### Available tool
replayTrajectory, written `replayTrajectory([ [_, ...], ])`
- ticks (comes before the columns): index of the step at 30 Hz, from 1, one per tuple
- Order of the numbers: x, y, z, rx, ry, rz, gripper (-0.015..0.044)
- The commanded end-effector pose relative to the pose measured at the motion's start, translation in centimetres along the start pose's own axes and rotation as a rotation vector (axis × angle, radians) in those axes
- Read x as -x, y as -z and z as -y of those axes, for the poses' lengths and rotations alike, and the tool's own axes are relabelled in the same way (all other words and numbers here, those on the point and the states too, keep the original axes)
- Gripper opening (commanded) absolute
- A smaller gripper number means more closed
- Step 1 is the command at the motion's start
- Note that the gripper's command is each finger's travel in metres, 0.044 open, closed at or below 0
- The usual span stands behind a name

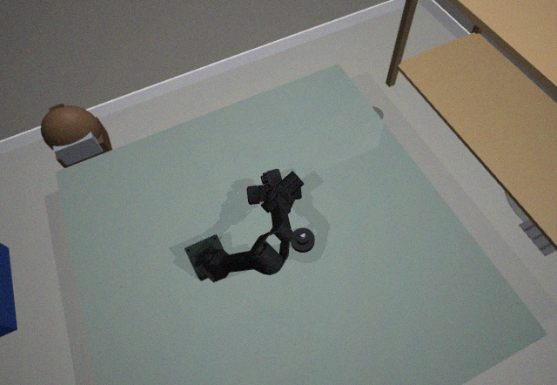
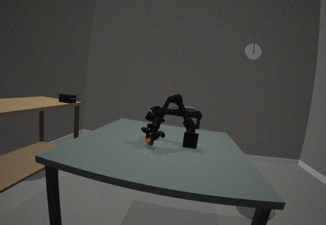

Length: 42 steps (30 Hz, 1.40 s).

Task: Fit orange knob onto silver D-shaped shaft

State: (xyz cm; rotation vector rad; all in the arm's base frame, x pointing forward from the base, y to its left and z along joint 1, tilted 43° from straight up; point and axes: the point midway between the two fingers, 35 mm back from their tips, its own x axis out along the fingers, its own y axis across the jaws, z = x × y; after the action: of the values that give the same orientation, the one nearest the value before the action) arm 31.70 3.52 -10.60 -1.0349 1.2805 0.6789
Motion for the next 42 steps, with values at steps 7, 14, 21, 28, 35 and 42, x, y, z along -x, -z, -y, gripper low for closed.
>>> replayTrajectory([
  [7, 0.7, 0.9, -0.2, 0.009, -0.002, 0.171, 0.0179],
  [14, 1.1, 1.6, -0.2, 0.009, -0.003, 0.285, 0.0179],
  [21, 1.4, 2.3, -0.2, 0.010, -0.005, 0.398, 0.0179],
  [28, 1.6, 3.1, -0.3, 0.010, -0.006, 0.516, 0.0179],
  [35, 1.8, 3.5, -0.3, 0.010, -0.007, 0.578, 0.0179],
  [42, 1.8, 3.4, 0.0, 0.006, -0.003, 0.563, 0.0260],
])
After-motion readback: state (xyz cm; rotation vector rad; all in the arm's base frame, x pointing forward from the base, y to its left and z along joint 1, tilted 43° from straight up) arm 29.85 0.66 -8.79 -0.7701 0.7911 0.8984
